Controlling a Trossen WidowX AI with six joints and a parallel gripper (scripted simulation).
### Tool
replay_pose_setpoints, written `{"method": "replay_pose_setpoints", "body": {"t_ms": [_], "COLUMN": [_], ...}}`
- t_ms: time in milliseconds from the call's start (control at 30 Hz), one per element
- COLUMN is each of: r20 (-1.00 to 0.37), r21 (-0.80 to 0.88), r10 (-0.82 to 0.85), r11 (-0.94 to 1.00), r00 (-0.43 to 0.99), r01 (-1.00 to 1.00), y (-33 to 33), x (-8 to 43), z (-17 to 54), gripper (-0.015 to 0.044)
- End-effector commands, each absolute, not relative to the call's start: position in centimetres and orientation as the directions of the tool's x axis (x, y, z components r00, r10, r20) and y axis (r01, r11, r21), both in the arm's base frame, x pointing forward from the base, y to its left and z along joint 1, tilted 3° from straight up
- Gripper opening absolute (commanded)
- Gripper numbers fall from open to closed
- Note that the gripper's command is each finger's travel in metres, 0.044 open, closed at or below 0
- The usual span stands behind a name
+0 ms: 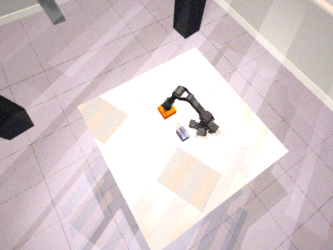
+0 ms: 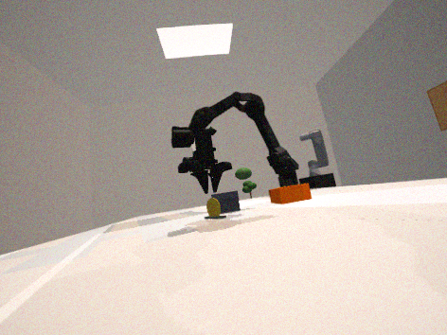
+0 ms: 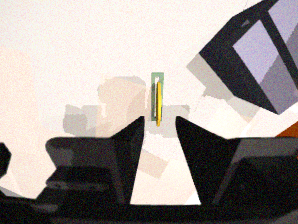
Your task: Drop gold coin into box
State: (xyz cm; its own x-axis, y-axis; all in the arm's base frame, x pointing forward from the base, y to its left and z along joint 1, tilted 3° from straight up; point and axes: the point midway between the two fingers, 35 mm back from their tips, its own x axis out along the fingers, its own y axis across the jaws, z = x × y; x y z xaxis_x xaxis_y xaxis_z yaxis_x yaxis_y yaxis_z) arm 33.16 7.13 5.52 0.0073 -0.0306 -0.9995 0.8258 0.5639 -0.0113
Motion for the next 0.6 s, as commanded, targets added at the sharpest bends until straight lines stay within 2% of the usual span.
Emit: {"method": "replay_pose_setpoints", "body": {"t_ms": [0,567], "r20": [-0.999,-0.999], "r21": [-0.012,-0.017], "r10": [-0.034,-0.038], "r11": [0.56,0.56], "r00": [0.008,0.006], "r01": [0.829,0.828], "y": [7.1,7.0], "x": [33.2,33.3], "z": [4.9,2.2], "gripper": [0.0161,0.0161]}}
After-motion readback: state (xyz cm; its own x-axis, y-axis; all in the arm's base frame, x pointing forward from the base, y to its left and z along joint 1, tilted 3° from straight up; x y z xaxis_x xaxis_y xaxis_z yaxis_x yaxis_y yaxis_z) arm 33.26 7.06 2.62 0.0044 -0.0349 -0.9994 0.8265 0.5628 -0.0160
